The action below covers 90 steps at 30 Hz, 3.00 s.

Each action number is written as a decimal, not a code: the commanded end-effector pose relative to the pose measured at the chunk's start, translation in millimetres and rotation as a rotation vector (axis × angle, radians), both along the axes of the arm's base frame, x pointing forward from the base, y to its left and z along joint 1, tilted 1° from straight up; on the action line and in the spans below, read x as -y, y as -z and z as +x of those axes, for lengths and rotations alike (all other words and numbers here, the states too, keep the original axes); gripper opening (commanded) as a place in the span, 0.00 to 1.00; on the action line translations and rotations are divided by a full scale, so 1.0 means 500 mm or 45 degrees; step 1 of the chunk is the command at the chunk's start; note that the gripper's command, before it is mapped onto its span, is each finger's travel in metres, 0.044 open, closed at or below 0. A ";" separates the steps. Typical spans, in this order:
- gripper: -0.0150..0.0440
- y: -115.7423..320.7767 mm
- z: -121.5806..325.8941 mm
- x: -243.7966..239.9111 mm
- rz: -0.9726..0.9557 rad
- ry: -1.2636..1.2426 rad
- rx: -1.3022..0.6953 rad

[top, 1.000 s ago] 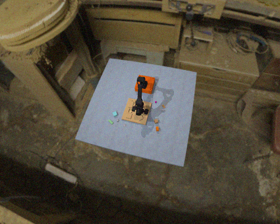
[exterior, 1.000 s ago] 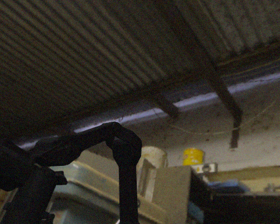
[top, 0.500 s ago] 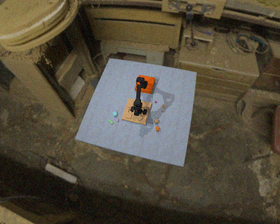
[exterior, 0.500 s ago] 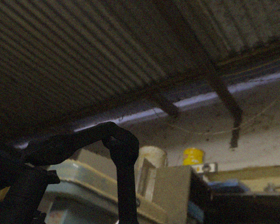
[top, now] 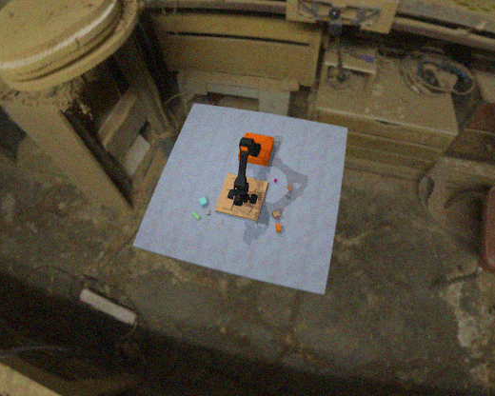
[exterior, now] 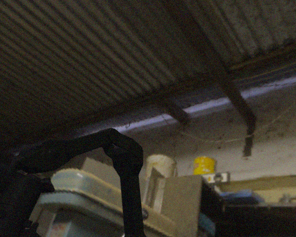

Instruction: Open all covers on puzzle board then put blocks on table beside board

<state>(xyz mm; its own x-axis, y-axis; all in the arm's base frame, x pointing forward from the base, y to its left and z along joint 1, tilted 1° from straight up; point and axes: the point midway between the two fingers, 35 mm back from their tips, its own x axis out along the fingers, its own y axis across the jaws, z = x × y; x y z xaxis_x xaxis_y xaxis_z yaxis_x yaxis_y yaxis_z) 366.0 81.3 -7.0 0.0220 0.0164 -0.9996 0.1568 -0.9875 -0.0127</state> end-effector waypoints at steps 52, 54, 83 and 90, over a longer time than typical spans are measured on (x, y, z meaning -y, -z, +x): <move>0.25 -0.086 0.049 0.026 -0.003 -0.001 0.005; 0.25 -0.091 0.049 0.026 -0.003 -0.001 0.005; 0.25 -0.124 -0.183 0.144 0.035 2.250 -0.040; 0.25 -0.116 -0.251 0.164 0.048 2.960 -0.044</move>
